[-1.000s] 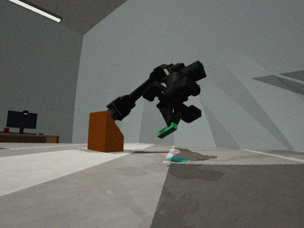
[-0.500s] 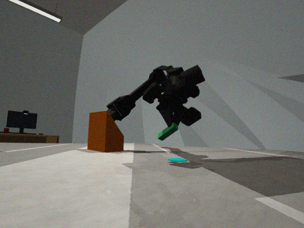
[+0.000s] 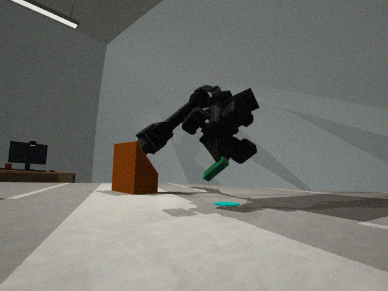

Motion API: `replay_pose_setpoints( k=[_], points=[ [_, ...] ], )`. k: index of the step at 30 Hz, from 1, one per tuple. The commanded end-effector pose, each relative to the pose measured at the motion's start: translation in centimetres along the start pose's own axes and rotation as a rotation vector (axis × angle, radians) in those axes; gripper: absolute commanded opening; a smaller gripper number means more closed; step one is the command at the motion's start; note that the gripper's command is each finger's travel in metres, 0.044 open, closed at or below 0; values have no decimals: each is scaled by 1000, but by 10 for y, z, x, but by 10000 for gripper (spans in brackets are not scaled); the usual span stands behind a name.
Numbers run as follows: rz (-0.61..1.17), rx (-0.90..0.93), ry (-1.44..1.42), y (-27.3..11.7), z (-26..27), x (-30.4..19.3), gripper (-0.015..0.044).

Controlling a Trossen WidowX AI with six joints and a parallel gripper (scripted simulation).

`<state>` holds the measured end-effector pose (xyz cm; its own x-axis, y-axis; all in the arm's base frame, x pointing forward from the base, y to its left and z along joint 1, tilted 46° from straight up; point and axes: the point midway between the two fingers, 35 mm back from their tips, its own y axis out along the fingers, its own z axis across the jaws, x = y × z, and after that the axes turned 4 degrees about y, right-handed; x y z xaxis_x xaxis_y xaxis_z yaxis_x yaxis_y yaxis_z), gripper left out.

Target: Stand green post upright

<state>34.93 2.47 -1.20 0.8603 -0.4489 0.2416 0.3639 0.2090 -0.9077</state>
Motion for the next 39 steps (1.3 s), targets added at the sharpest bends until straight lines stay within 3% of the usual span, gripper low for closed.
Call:
replay_pose_setpoints(
  k=[1,39],
  points=[
    [-30,-4,5,-1,1,0,23],
    [-280,4,60,-7,7,0,23]
  ],
)
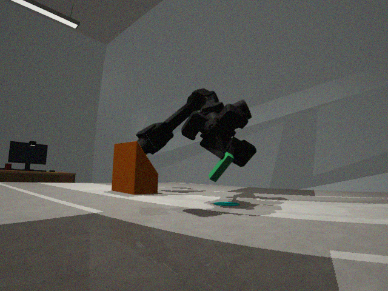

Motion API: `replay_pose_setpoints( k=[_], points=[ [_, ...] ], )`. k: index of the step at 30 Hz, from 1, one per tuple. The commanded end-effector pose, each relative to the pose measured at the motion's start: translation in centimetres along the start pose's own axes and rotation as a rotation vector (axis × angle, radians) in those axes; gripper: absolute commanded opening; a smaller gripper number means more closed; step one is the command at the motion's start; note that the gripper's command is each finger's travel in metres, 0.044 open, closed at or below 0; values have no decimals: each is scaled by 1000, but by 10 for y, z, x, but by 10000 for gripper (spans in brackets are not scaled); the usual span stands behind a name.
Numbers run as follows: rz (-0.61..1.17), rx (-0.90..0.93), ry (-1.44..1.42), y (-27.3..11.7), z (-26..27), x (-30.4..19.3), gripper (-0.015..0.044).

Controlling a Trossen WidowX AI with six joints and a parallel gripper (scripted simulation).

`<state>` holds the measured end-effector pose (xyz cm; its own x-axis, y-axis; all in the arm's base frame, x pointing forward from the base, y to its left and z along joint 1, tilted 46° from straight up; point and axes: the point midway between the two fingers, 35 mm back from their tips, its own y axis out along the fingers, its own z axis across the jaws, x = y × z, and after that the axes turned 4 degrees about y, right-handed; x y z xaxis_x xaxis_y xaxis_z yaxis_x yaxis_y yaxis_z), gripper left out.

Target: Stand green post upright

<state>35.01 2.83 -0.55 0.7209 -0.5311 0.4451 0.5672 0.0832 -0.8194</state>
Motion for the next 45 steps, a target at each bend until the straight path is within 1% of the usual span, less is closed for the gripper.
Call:
replay_pose_setpoints(
  k=[1,45],
  points=[
    [-31,4,11,-3,1,0,23],
    [-314,85,136,-29,7,2,23]
  ],
)
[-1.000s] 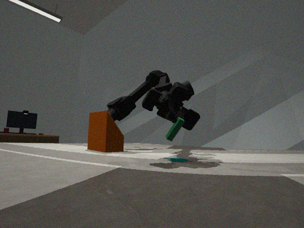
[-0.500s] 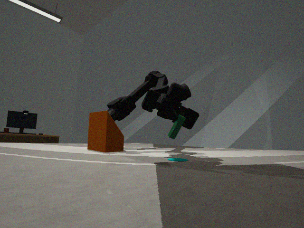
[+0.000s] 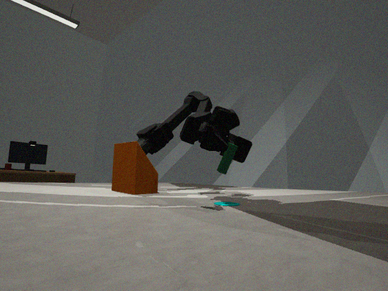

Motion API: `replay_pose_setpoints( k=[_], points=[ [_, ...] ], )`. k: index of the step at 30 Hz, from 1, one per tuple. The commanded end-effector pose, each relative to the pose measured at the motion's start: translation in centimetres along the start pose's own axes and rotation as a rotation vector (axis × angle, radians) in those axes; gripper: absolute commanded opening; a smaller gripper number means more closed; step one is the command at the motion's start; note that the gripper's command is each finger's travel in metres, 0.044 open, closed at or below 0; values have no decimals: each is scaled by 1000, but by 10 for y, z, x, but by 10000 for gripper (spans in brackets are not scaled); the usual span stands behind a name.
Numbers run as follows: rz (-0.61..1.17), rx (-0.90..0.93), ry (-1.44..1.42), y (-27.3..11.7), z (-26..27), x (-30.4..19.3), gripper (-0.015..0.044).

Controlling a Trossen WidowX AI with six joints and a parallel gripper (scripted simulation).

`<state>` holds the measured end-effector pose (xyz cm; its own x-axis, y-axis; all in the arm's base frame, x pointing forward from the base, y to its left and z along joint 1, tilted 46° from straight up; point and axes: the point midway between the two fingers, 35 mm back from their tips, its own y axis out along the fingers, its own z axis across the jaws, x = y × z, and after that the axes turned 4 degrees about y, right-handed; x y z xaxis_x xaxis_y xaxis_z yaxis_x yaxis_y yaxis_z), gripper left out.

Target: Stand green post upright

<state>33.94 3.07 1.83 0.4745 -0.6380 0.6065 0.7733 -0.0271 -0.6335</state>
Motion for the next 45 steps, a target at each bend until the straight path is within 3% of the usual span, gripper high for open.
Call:
replay_pose_setpoints(
  k=[1,45],
  points=[
    [-30,12,18,-5,1,2,23],
    [-281,151,215,-49,3,12,23]
  ],
)
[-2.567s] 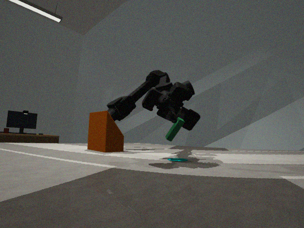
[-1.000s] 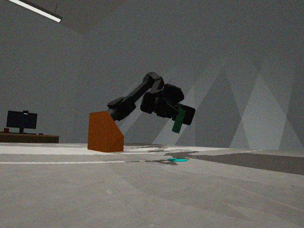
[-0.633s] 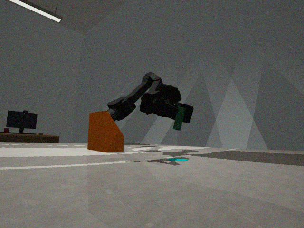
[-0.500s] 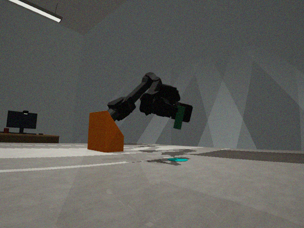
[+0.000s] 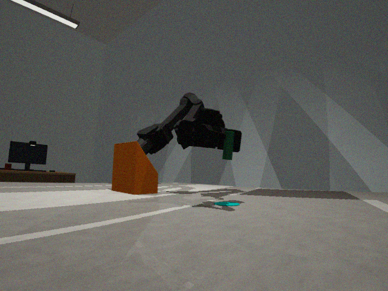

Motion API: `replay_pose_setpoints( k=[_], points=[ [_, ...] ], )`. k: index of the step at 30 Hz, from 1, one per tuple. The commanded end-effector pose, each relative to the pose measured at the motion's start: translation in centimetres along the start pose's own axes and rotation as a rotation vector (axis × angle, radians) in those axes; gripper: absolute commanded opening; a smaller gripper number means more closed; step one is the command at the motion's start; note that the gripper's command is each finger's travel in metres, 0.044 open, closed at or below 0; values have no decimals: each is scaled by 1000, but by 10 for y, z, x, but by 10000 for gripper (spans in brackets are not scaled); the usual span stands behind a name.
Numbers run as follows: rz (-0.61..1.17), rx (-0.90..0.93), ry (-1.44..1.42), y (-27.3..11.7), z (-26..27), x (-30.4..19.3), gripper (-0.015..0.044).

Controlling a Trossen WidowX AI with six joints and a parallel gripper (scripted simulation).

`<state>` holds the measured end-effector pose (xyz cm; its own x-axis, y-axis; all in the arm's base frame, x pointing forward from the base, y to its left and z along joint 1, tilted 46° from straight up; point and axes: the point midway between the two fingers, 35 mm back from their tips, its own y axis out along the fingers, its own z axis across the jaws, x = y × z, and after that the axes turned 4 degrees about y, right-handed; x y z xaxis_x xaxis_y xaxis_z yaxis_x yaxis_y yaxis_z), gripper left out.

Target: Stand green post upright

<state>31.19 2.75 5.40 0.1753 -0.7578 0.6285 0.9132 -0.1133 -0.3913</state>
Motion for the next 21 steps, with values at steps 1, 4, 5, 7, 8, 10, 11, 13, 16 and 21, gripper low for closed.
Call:
replay_pose_setpoints(
  k=[1,4,5,7,8,10,11,13,16,21],
  points=[
    [-26,17,26,-5,1,3,23],
    [-40,27,42,-9,2,5,23],
    [-43,29,44,-9,2,5,23],
    [-44,29,45,-9,2,5,23],
    [-44,29,45,-9,2,5,23],
    [-44,29,45,-9,2,5,23],
    [-44,29,45,-9,2,5,23],
    [-44,29,45,-9,2,5,23],
    [-44,29,45,-9,2,5,23],
    [-44,29,45,-9,2,5,23]
  ],
)
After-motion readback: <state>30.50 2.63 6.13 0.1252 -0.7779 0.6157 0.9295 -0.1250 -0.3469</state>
